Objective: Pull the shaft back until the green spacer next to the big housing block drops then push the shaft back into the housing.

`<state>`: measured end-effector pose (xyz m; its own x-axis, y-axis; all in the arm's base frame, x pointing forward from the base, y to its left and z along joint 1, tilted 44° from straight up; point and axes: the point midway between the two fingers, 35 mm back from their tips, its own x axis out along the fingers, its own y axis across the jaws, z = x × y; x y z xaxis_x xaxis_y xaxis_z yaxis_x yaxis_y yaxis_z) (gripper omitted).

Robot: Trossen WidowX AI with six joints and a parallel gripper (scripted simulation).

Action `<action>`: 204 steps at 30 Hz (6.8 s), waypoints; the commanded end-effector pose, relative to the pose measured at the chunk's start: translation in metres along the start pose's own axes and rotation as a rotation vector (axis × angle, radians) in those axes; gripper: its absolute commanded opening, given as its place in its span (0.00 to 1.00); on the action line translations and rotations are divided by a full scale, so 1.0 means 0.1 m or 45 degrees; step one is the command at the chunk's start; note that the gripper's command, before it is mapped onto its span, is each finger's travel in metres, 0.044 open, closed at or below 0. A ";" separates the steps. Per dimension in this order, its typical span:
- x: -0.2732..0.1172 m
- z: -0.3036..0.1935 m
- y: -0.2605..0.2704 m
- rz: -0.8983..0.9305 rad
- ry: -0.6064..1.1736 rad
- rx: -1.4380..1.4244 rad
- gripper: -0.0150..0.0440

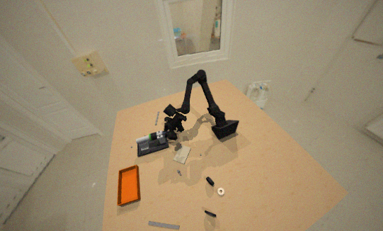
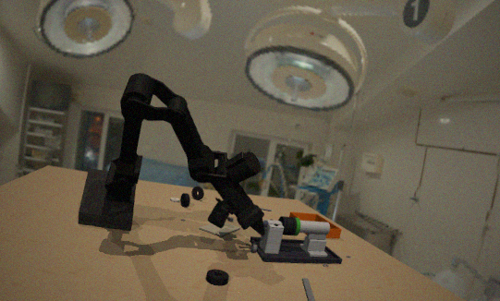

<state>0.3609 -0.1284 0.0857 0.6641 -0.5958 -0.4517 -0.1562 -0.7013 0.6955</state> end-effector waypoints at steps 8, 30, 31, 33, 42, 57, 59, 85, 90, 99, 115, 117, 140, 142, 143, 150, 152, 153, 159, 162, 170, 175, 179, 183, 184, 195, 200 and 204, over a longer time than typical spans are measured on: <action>0.00 0.00 0.00 0.000 0.000 0.000 0.28; -0.10 0.11 0.00 -0.005 0.004 -0.004 0.25; -0.11 0.11 0.00 -0.005 0.004 -0.004 0.25; -0.12 0.12 0.00 -0.005 0.004 -0.004 0.25; -0.13 0.13 0.00 -0.005 0.004 -0.004 0.25; -0.14 0.14 0.00 -0.006 0.004 -0.004 0.25; -0.14 0.14 0.00 -0.006 0.004 -0.004 0.25; -0.16 0.16 0.00 -0.006 0.004 -0.004 0.25; -0.16 0.17 0.00 -0.006 0.004 -0.004 0.25; -0.17 0.17 0.00 -0.006 0.004 -0.004 0.25; -0.18 0.19 0.00 -0.006 0.004 -0.005 0.25; -0.18 0.19 0.00 -0.006 0.004 -0.005 0.25; -0.20 0.21 0.00 -0.006 0.004 -0.005 0.25; -0.20 0.21 0.00 -0.006 0.003 -0.005 0.25; -0.20 0.21 0.00 -0.006 0.003 -0.005 0.25; -0.21 0.21 0.00 -0.006 0.003 -0.005 0.25; -0.21 0.22 0.00 -0.006 0.003 -0.005 0.25; -0.21 0.22 0.00 -0.006 0.003 -0.005 0.25; -0.21 0.22 0.00 -0.006 0.003 -0.005 0.25; -0.22 0.22 0.00 -0.006 0.003 -0.005 0.25; -0.22 0.23 0.00 -0.006 0.003 -0.005 0.25; -0.23 0.23 0.00 -0.006 0.003 -0.005 0.25; -0.23 0.24 0.00 -0.006 0.003 -0.005 0.25; -0.23 0.24 0.00 -0.006 0.003 -0.005 0.25; -0.23 0.24 0.00 -0.006 0.003 -0.005 0.25; -0.24 0.25 0.00 -0.006 0.003 -0.005 0.25; -0.25 0.25 0.00 -0.006 0.003 -0.005 0.25; -0.25 0.26 0.00 -0.006 0.003 -0.005 0.25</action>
<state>0.3263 -0.1237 0.0826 0.6663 -0.5923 -0.4531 -0.1534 -0.7035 0.6940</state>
